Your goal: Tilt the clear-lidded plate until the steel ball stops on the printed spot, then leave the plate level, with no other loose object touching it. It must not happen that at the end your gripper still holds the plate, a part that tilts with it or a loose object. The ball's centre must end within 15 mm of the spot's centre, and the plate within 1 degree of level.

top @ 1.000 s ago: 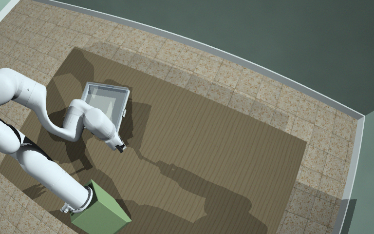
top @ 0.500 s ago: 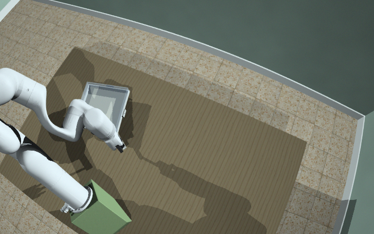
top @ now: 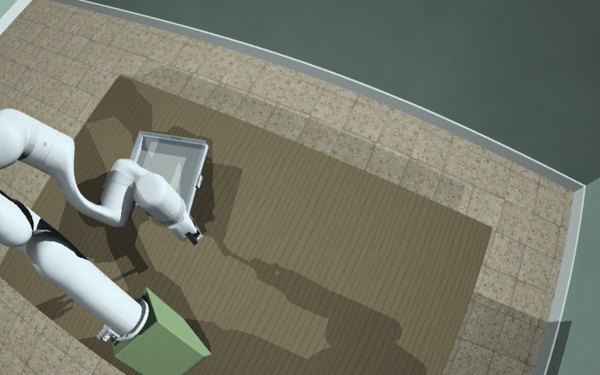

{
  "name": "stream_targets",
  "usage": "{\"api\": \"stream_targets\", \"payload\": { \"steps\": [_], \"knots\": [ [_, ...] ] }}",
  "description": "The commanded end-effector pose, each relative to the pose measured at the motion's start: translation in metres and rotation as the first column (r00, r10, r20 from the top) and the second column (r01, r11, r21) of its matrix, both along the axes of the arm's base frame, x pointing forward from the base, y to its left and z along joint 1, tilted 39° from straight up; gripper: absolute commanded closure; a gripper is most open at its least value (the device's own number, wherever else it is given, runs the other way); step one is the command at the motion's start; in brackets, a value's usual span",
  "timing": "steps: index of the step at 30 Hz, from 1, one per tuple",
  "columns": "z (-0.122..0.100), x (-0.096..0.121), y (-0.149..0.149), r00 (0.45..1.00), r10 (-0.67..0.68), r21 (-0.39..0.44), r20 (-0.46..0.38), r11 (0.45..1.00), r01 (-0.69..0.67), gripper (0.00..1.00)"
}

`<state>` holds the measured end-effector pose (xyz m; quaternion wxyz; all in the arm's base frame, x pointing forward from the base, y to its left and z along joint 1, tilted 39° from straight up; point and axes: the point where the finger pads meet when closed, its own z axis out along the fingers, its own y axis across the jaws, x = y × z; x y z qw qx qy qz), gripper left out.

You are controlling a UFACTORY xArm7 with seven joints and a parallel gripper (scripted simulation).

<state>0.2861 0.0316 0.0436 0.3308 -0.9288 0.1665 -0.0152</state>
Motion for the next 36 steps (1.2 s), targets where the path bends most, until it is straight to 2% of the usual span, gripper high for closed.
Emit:
{"api": "stream_targets", "payload": {
  "steps": [1,36],
  "knots": [
    [0.0006,0.0010,-0.0008,1.000,-0.002,-0.001,0.002,1.000,0.002,1.00],
    [0.0046,0.0039,-0.0031,1.000,-0.002,-0.001,0.002,1.000,0.002,1.00]
  ]
}}
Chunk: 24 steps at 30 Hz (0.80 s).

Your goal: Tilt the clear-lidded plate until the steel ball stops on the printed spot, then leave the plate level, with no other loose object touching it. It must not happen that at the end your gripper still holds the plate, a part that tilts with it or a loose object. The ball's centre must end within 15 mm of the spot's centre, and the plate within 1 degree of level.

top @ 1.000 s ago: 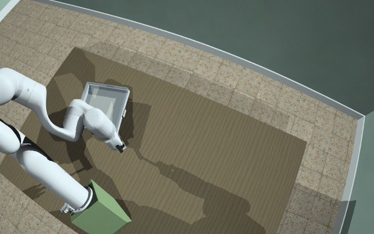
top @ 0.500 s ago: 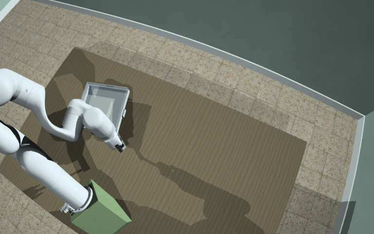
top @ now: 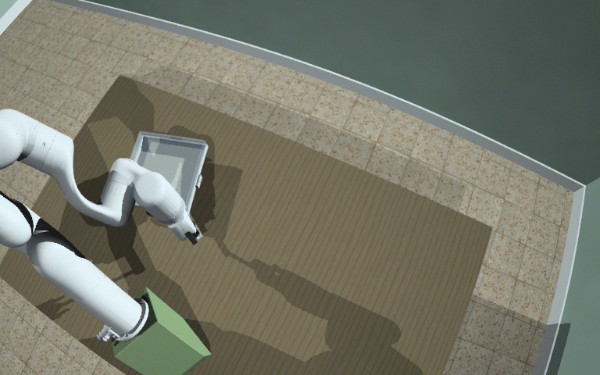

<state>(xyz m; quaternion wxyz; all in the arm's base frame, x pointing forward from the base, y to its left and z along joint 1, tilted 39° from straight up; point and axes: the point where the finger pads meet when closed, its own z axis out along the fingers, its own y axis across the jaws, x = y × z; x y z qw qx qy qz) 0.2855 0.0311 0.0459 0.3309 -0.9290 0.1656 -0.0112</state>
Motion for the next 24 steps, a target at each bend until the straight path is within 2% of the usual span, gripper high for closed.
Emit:
{"api": "stream_targets", "payload": {
  "steps": [1,24],
  "knots": [
    [0.0024,0.0045,-0.0026,1.000,-0.006,-0.002,0.009,1.000,0.006,1.00],
    [-0.0012,0.0038,-0.0013,1.000,-0.006,-0.002,0.009,1.000,0.006,1.00]
  ]
}}
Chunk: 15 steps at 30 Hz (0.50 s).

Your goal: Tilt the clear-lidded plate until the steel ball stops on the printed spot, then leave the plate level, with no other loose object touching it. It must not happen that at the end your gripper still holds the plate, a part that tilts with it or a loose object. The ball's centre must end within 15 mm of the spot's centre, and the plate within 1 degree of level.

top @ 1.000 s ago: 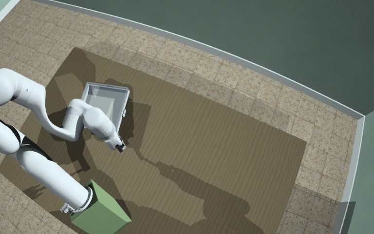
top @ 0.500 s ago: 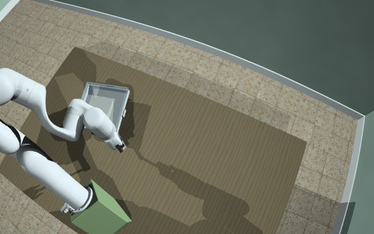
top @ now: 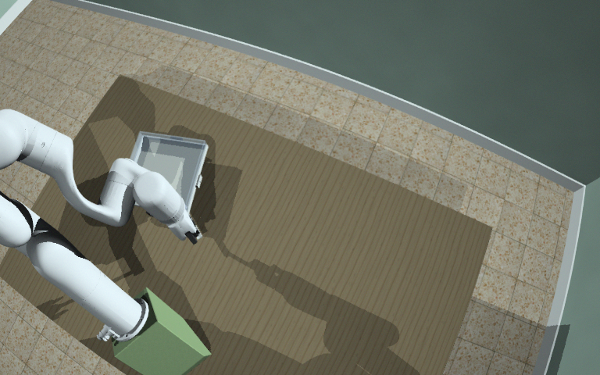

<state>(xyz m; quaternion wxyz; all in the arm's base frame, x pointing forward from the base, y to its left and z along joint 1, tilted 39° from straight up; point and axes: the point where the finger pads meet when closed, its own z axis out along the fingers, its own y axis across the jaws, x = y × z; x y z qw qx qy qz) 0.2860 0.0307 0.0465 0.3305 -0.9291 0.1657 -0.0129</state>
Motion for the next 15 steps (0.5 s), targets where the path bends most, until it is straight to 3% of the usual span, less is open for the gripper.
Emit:
{"api": "stream_targets", "payload": {
  "steps": [1,15],
  "knots": [
    [-0.0039,0.0034,-0.0003,1.000,-0.005,-0.001,0.006,1.000,0.005,1.00],
    [-0.0075,0.0038,0.0008,1.000,-0.005,-0.001,0.006,1.000,0.005,1.00]
  ]
}}
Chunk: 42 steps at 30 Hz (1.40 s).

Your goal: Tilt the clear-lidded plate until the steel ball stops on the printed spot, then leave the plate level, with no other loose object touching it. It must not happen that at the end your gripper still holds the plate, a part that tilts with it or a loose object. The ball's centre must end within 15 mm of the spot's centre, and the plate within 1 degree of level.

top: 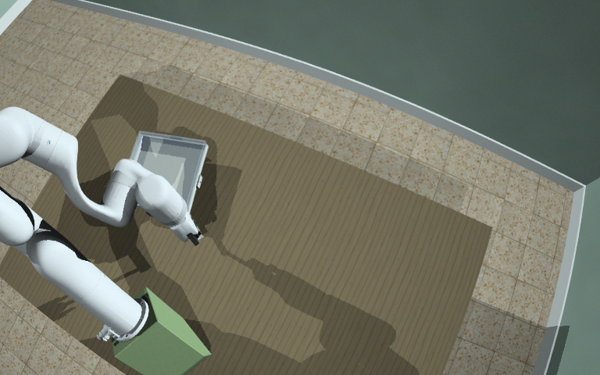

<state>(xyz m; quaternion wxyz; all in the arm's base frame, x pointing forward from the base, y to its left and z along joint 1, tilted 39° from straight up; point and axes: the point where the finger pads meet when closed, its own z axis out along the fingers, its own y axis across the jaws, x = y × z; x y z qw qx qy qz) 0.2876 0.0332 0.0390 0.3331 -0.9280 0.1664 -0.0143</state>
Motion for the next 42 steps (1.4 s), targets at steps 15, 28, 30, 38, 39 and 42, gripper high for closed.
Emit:
{"api": "stream_targets", "payload": {
  "steps": [15,28,30,38,39,42],
  "knots": [
    [0.009,0.000,-0.004,1.000,-0.003,-0.006,0.003,1.000,0.003,1.00],
    [0.007,0.003,-0.004,1.000,-0.003,-0.006,0.003,1.000,0.003,1.00],
    [0.007,0.003,-0.004,1.000,-0.003,-0.006,0.003,1.000,0.003,1.00],
    [0.007,0.000,-0.003,1.000,-0.003,-0.006,0.003,1.000,0.003,1.00],
    [0.009,0.000,-0.004,1.000,-0.003,-0.006,0.003,1.000,0.003,1.00],
    [0.012,0.000,-0.005,1.000,-0.003,-0.006,0.003,1.000,0.003,1.00]
  ]
}}
